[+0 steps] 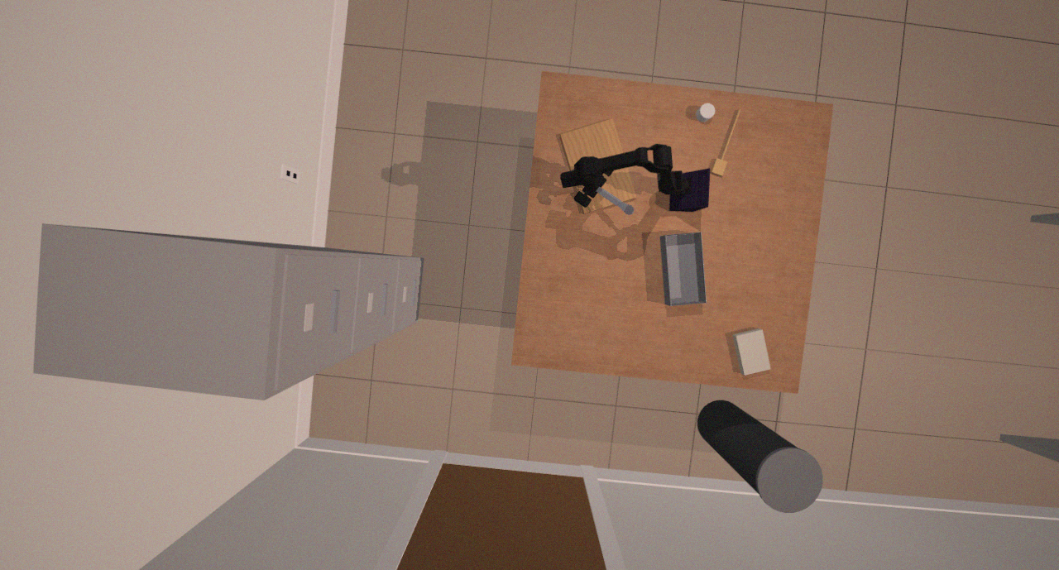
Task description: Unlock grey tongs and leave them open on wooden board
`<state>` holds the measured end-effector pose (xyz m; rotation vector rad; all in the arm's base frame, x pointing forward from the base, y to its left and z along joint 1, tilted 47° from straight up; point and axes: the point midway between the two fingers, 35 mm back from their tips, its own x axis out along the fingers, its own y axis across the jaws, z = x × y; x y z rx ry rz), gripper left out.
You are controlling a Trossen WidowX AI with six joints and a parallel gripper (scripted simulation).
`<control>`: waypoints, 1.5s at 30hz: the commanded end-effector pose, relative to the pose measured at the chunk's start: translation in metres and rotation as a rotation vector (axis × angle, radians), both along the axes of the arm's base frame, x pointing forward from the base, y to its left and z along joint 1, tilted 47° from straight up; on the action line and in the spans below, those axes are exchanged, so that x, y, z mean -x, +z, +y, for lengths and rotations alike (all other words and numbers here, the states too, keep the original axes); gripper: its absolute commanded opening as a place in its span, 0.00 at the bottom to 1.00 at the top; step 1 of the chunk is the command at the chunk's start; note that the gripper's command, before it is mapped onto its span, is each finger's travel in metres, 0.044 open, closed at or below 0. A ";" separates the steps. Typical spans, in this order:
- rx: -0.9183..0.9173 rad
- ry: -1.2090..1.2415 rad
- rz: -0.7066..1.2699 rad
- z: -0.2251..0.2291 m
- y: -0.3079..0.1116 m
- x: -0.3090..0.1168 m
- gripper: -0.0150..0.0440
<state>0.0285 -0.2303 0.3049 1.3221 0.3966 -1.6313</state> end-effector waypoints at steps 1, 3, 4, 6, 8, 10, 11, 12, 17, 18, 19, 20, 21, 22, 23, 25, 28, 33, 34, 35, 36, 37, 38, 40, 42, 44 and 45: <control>0.030 -0.004 -0.021 0.003 0.006 0.011 0.00; 0.038 -0.007 -0.028 0.004 0.008 0.016 0.00; 0.042 -0.007 -0.031 0.004 0.009 0.018 0.00; 0.051 -0.011 -0.037 0.005 0.010 0.022 0.00; 0.060 -0.015 -0.043 0.005 0.012 0.027 0.00; 0.070 -0.019 -0.048 0.006 0.013 0.031 0.00; 0.075 -0.021 -0.050 0.007 0.014 0.034 0.00; 0.081 -0.024 -0.053 0.007 0.015 0.036 0.00; 0.110 -0.034 -0.062 0.009 0.019 0.047 0.00; 0.116 -0.036 -0.063 0.010 0.020 0.049 0.00; 0.122 -0.038 -0.064 0.010 0.021 0.052 0.00; 0.129 -0.040 -0.065 0.011 0.022 0.054 0.00; 0.135 -0.042 -0.066 0.012 0.023 0.056 0.00; 0.142 -0.044 -0.067 0.012 0.024 0.058 0.00; 0.149 -0.046 -0.067 0.013 0.025 0.060 0.00; 0.163 -0.051 -0.067 0.014 0.027 0.064 0.00; 0.184 -0.057 -0.067 0.017 0.029 0.071 0.00; 0.222 -0.068 -0.061 0.021 0.034 0.081 0.00; 0.229 -0.070 -0.059 0.021 0.036 0.083 0.00; 0.238 -0.072 -0.057 0.022 0.037 0.085 0.00; 0.246 -0.074 -0.055 0.023 0.038 0.087 0.00; 0.254 -0.076 -0.053 0.024 0.039 0.089 0.00; 0.262 -0.078 -0.050 0.025 0.040 0.091 0.00; 0.277 -0.083 -0.045 0.027 0.042 0.094 0.00; 0.292 -0.087 -0.039 0.029 0.044 0.098 0.00; 0.306 -0.091 -0.033 0.031 0.046 0.101 0.00; 0.314 -0.093 -0.029 0.032 0.047 0.103 0.00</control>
